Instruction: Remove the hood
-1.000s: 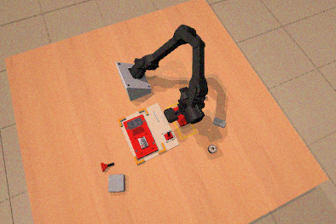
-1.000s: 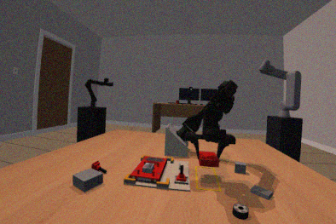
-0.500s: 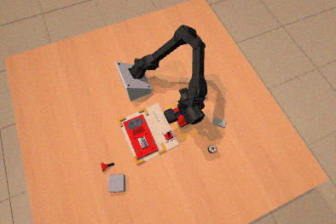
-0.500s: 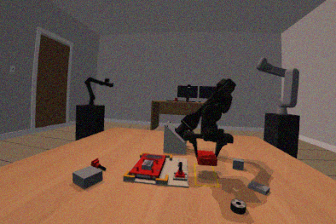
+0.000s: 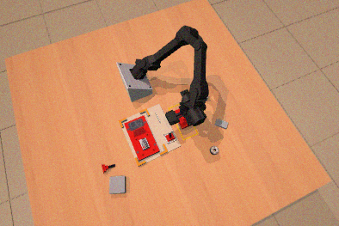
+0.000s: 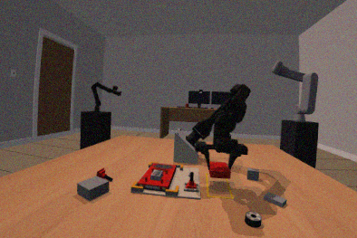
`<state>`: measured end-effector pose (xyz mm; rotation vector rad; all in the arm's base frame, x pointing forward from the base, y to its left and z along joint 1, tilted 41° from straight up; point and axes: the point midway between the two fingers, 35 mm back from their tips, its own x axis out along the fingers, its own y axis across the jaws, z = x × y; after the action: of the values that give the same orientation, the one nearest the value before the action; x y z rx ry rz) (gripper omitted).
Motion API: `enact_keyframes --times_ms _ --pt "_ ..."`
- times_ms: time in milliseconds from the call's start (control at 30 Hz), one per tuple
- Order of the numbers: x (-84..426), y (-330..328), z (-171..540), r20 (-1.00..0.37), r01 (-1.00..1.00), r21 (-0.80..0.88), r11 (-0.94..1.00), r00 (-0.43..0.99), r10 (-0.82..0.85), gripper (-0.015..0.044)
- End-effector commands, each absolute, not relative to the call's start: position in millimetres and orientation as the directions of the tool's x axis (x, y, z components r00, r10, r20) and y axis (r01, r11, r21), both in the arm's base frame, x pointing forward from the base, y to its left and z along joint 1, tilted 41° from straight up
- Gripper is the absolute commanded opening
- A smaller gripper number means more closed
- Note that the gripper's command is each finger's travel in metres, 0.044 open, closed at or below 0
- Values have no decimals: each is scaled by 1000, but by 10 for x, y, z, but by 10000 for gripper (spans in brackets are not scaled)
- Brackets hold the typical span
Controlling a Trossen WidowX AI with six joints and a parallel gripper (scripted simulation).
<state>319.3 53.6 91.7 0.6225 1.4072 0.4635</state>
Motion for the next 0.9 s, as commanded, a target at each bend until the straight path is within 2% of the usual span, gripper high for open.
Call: enact_keyframes --times_ms 0,867 --pt "3183 563 872 -757 72 652 755 113 643 0" --pt "3186 666 764 -756 72 654 753 113 645 0"
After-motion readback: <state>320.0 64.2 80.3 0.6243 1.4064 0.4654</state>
